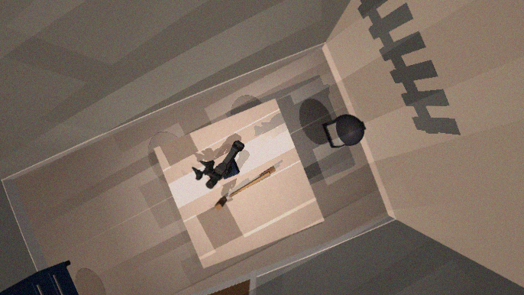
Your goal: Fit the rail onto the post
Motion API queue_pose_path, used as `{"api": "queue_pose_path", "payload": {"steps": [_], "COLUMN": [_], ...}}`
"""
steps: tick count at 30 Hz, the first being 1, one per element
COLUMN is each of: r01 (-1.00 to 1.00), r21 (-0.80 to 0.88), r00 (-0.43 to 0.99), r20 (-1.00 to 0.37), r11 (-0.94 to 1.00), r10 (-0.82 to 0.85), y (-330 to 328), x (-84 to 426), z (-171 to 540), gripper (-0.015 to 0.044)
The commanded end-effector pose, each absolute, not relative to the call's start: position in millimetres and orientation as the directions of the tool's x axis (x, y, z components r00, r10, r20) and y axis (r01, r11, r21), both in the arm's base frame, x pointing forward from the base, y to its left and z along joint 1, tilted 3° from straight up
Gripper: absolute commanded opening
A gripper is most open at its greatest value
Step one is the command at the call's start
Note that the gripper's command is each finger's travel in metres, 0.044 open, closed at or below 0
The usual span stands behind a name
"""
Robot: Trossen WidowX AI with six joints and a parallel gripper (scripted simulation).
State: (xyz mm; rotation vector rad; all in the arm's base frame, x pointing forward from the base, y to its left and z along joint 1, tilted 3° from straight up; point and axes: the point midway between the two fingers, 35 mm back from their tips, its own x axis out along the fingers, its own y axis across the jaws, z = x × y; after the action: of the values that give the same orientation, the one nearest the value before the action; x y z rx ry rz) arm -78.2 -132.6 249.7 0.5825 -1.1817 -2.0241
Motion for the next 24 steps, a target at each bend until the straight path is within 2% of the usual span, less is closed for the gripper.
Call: {"api": "queue_pose_path", "payload": {"steps": [1,4,7,12,14,16,24], "r01": [0.359,0.487,0.726,0.985,0.993,0.972,0.705], "r21": [0.871,0.779,0.549,0.061,-0.117,-0.218,-0.515], "r00": [-0.641,-0.564,-0.408,-0.139,-0.051,0.000,0.181], "r20": [-0.030,-0.065,-0.140,-0.292,-0.350,-0.386,-0.535], "r11": [-0.334,-0.395,-0.414,-0.164,-0.011,0.092,0.488], "r10": [-0.767,-0.823,-0.902,-0.946,-0.935,-0.923,-0.825], "y": [-133.5,-145.8,-164.5,-179.4,-179.6,-178.3,-162.5], "x": [-77.1,-59.2,-21.7,47.9,72.9,88.1,146.5], "z": [249.6,248.3,243.4,228.5,221.6,217.0,194.3], "gripper": [0.0426,0.0440,0.0440,0.0440,0.0440,0.0440,0.0440]}}
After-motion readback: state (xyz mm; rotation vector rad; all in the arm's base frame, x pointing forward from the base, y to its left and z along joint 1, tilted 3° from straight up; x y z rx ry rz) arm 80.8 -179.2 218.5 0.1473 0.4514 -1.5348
